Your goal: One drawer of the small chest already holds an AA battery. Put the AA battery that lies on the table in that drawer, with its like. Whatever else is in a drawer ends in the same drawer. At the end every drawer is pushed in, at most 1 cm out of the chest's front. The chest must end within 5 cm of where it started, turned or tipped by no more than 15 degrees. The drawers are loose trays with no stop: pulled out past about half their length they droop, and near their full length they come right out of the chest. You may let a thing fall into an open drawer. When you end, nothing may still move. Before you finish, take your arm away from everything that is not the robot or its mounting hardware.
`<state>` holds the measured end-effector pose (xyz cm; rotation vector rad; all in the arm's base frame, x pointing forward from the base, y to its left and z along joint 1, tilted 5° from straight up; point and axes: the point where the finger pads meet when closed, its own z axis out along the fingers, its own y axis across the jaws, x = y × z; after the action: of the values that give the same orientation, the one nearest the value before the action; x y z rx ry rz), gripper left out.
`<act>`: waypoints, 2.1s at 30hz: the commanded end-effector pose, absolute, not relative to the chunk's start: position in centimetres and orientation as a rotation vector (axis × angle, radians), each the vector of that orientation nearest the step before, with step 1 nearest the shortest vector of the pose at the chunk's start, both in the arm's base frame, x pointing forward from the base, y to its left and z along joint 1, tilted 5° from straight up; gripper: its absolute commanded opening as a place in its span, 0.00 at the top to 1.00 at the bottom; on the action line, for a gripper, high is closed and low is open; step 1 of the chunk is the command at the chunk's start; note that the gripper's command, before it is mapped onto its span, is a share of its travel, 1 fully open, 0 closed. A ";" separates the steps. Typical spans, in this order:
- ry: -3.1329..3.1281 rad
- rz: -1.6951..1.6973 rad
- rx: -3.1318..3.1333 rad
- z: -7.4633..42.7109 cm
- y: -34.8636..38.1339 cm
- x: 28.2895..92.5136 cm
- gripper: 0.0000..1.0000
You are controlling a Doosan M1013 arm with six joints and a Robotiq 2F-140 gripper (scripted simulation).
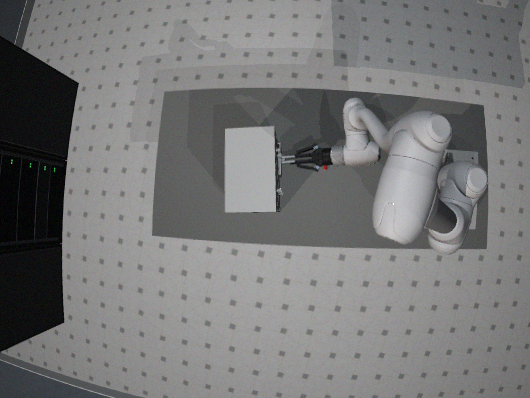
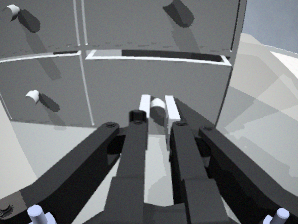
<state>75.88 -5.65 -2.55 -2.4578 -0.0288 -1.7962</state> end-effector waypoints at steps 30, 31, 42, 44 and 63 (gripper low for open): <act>-0.029 -1.796 -2.458 -2.7 -5.9 71.9 0.92; -0.029 -1.796 -2.458 -2.7 -5.9 71.9 0.92; -0.029 -1.796 -2.458 -2.8 -6.0 70.8 0.92; -0.029 -1.796 -2.458 -2.8 -6.0 70.7 0.92; -0.029 -1.796 -2.458 -2.8 -6.1 70.1 0.92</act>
<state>70.09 -6.05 -2.80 -2.4579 -0.0288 -1.7961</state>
